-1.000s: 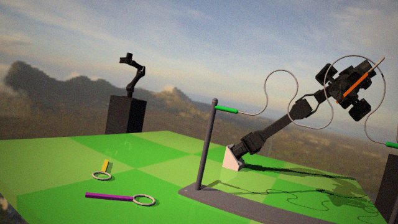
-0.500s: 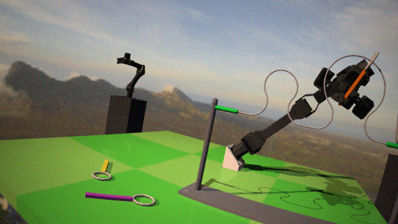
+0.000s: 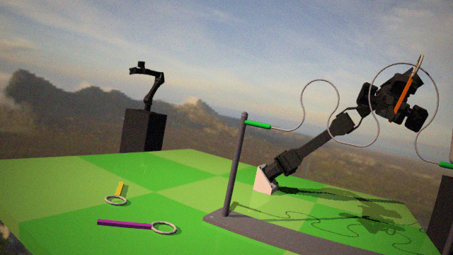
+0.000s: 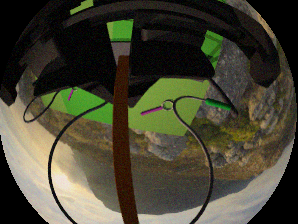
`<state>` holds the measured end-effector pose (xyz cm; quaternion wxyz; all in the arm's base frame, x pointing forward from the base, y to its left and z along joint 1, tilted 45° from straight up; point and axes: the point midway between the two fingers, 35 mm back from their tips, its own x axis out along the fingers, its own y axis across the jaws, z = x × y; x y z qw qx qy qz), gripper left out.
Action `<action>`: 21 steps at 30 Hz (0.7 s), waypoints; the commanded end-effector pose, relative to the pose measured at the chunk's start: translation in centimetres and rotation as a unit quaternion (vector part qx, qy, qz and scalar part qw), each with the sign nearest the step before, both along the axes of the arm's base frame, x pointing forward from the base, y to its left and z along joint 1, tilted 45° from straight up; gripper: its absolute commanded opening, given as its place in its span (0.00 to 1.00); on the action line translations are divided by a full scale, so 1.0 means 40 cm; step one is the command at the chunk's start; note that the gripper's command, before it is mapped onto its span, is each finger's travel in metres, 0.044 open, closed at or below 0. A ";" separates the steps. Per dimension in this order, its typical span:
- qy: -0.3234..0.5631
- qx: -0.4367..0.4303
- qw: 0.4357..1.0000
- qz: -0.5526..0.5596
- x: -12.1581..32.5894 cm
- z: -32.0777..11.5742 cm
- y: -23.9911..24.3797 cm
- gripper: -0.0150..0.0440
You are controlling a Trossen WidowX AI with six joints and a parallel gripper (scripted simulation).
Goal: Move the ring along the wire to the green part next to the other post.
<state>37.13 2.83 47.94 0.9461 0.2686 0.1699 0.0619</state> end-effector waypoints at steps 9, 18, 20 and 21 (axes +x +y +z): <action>-0.009 0.081 0.997 0.002 -0.001 0.008 0.013 0.00; -0.016 0.136 0.991 0.002 0.000 0.014 0.021 0.00; -0.017 0.148 0.989 0.002 0.000 0.016 0.022 0.00; -0.018 0.155 0.988 0.002 0.000 0.017 0.023 0.00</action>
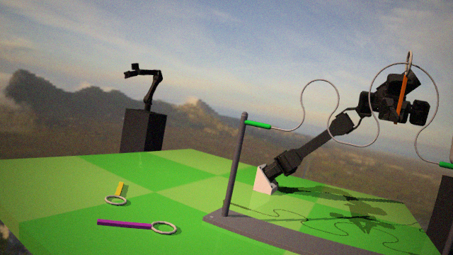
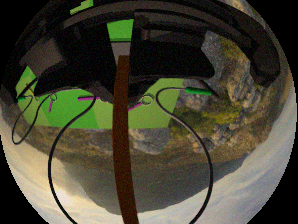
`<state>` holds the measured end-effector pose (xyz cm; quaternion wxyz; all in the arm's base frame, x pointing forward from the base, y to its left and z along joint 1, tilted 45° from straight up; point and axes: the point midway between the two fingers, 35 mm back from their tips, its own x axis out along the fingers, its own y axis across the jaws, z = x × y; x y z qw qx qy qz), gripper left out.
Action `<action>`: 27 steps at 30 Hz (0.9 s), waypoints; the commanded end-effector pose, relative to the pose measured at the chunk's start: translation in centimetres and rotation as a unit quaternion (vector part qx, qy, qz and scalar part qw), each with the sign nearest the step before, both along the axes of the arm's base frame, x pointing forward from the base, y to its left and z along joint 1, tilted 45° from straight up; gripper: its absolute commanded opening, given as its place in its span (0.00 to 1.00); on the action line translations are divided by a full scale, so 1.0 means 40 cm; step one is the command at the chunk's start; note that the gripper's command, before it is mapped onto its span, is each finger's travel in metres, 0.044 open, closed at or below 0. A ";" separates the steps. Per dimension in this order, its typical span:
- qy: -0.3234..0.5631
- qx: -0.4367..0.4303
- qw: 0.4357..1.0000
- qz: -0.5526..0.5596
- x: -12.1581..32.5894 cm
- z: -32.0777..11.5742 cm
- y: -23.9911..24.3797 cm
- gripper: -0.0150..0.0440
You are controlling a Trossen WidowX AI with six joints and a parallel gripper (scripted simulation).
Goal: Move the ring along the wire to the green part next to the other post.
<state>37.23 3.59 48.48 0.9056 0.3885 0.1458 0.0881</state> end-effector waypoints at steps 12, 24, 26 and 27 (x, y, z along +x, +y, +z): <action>-0.011 0.099 0.995 0.002 -0.001 0.013 0.013 0.00; -0.020 0.173 0.985 0.002 -0.001 0.025 0.020 0.00; -0.021 0.185 0.983 0.002 0.000 0.027 0.021 0.00; -0.022 0.191 0.981 0.002 0.000 0.028 0.021 0.00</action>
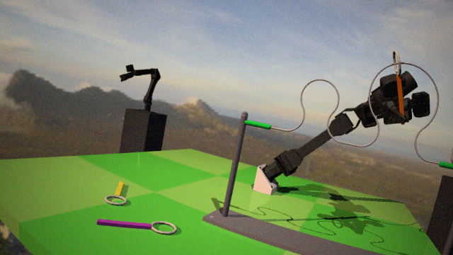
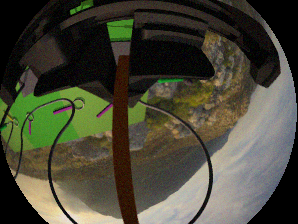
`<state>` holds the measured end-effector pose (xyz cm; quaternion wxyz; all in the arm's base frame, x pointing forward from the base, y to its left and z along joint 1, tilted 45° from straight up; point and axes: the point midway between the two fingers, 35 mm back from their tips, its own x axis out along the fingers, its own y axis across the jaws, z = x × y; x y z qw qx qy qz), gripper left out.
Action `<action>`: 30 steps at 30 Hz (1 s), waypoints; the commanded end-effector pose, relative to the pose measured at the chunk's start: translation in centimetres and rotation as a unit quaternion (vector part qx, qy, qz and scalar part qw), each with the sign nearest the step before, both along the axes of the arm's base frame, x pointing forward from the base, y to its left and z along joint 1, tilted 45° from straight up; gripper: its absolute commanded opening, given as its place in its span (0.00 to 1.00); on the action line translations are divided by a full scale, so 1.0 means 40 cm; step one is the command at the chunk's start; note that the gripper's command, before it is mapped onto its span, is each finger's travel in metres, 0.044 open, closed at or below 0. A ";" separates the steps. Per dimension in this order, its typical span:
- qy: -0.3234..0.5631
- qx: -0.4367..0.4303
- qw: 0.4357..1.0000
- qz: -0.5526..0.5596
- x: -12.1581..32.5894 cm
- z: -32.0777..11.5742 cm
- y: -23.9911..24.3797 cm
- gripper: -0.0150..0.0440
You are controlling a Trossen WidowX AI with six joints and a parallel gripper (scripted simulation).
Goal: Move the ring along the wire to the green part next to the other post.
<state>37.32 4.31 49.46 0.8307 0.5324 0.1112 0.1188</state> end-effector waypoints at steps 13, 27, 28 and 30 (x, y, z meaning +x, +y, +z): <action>-0.012 0.105 0.994 0.002 -0.002 0.018 0.008 0.00; -0.022 0.191 0.981 0.003 -0.002 0.033 0.011 0.00; -0.022 0.197 0.980 0.003 -0.002 0.035 0.011 0.00; -0.024 0.209 0.978 0.003 -0.002 0.037 0.011 0.00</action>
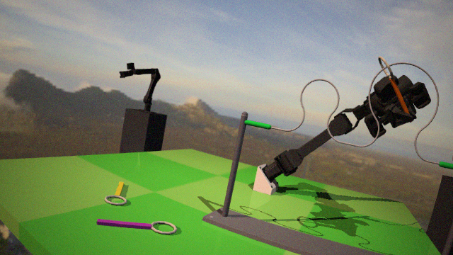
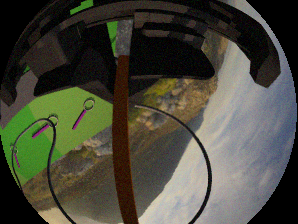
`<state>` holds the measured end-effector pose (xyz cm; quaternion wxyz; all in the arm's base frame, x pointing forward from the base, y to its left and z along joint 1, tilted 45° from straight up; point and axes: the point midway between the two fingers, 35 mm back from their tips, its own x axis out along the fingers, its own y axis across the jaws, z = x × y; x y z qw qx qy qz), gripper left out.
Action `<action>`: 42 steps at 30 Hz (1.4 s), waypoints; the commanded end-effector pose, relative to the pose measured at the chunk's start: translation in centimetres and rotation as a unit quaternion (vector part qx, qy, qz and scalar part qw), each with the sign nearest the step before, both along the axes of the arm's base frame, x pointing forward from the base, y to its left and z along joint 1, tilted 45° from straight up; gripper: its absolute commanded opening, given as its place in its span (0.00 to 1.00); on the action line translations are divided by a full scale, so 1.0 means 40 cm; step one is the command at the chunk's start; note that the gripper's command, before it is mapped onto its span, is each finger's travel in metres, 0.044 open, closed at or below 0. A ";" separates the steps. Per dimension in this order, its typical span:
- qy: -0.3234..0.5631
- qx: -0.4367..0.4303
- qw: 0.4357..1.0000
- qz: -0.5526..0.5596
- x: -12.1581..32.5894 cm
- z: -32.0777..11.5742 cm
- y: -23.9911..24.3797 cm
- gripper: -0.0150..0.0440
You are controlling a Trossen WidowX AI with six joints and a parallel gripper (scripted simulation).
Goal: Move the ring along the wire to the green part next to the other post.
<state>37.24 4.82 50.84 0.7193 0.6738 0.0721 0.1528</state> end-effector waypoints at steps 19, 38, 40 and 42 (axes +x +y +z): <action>-0.015 0.142 0.990 -0.001 -0.001 0.025 -0.003 0.00; -0.027 0.255 0.967 0.002 -0.003 0.045 -0.010 0.00; -0.030 0.262 0.964 0.010 -0.008 0.045 -0.012 0.00; -0.033 0.272 0.962 0.023 -0.015 0.044 -0.015 0.00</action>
